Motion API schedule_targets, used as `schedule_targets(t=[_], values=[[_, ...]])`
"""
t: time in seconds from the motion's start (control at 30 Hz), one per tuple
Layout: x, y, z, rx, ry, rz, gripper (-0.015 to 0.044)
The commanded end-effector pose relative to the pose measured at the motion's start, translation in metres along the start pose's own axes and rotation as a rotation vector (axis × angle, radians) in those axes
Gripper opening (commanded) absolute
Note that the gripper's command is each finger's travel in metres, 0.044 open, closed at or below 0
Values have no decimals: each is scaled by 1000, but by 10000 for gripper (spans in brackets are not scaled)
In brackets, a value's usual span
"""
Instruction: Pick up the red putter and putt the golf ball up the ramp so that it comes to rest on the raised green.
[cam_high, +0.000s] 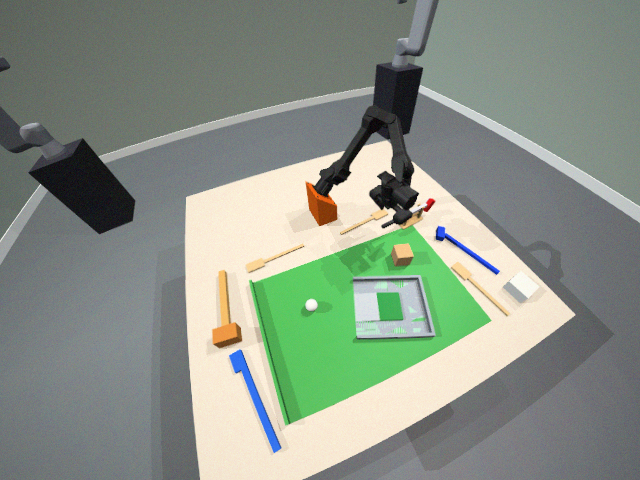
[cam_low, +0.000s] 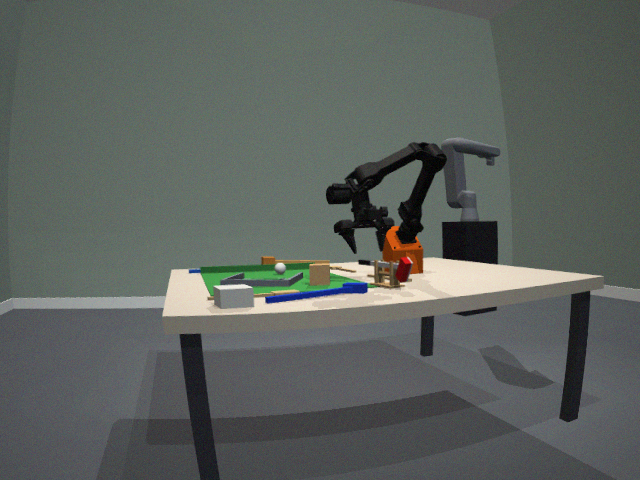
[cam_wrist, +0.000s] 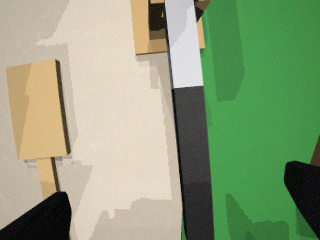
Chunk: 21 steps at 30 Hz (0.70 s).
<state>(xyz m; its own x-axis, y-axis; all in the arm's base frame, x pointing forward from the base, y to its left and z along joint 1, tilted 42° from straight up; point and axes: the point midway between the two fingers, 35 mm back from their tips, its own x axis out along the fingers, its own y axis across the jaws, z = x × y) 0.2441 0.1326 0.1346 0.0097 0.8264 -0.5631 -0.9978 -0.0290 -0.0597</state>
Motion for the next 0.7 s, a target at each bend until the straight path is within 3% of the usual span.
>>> schedule_targets(t=[0.0,0.67], values=[[-6,-9,-1,1,-27,-24,440],[37,-10,-11,1,-29,-25,440]])
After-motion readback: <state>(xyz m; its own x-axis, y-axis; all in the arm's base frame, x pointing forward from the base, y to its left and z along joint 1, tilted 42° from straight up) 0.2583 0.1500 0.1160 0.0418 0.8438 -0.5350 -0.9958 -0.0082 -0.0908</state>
